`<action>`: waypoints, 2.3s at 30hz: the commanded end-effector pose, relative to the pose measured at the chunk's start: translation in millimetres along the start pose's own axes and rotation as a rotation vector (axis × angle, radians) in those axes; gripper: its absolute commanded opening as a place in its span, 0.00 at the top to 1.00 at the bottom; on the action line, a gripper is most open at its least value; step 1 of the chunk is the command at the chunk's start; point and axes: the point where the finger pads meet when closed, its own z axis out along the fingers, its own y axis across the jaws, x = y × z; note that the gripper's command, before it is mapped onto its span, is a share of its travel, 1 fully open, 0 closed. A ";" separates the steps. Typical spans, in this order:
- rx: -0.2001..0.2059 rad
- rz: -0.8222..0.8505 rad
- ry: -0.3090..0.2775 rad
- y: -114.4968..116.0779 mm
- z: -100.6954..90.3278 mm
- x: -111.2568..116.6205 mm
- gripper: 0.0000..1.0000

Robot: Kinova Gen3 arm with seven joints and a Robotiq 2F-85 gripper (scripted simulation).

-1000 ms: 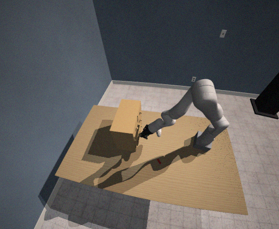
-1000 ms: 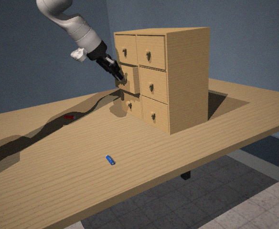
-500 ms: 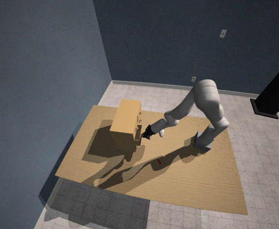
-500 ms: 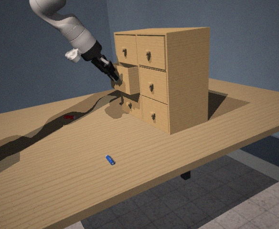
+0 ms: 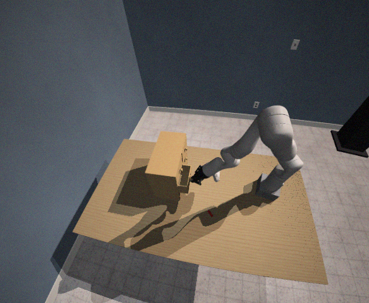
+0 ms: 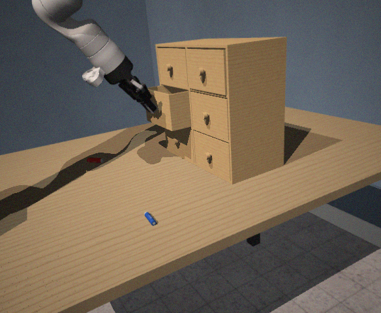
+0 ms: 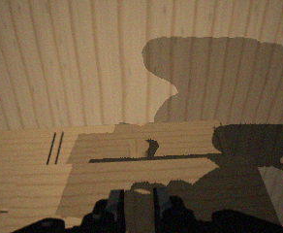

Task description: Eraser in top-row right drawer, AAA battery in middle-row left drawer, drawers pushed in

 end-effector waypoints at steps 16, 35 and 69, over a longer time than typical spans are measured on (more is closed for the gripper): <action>-0.001 -0.002 0.001 1.0 -4.2 6.0 0.87; -0.001 -0.002 0.001 1.0 -4.2 6.1 0.79; -0.001 -0.002 0.001 0.9 -33.1 47.1 0.67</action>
